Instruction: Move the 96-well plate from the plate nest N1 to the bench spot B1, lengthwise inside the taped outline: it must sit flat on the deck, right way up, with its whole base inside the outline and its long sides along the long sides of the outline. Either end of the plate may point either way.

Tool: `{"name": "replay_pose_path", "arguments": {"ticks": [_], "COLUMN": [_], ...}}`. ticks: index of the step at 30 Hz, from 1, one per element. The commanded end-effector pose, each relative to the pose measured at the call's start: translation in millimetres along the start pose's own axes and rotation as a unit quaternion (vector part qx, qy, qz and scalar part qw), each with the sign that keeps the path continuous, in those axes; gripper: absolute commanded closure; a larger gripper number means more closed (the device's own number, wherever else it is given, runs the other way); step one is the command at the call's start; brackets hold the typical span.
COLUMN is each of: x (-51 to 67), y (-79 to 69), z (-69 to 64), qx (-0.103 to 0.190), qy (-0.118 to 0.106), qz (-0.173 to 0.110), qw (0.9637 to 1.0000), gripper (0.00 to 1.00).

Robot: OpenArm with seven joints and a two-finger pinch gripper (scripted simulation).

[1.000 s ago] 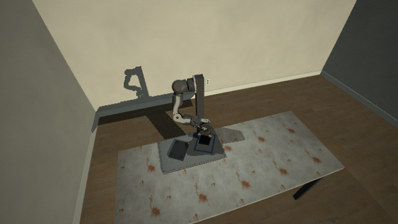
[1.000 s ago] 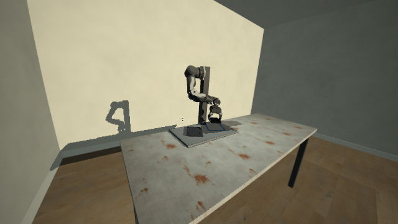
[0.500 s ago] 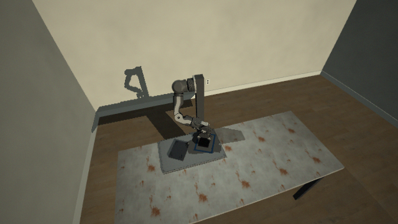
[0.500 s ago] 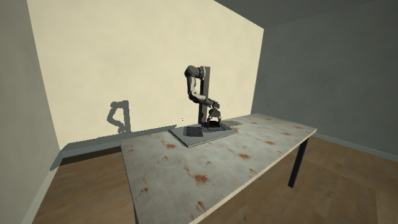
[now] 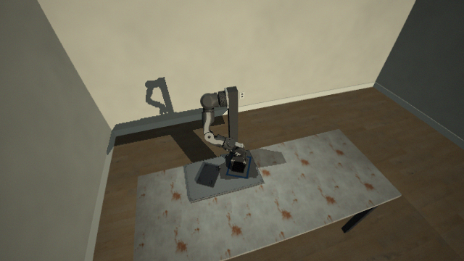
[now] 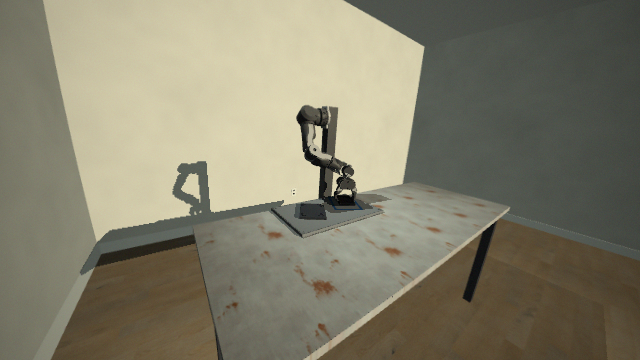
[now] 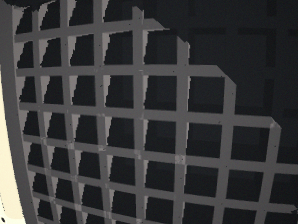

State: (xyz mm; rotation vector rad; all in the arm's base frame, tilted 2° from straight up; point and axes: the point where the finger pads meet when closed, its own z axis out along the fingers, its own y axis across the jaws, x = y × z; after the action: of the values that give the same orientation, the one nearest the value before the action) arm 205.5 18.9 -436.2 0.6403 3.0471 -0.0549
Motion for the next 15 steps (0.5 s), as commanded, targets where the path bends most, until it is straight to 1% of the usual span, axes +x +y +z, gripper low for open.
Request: {"name": "replay_pose_path", "arguments": {"ticks": [1, 12, 15], "x": [1.4, 1.4, 0.0], "y": [2.7, 2.7, 2.0], "z": [0.4, 0.4, -1.5], "qx": [-0.007, -0.007, -0.005], "qy": [0.002, 0.002, 0.000], "qz": [-0.005, -0.005, -0.003], "qw": [1.0000, 1.0000, 1.0000], "gripper": [1.00, 1.00, 1.00]}}
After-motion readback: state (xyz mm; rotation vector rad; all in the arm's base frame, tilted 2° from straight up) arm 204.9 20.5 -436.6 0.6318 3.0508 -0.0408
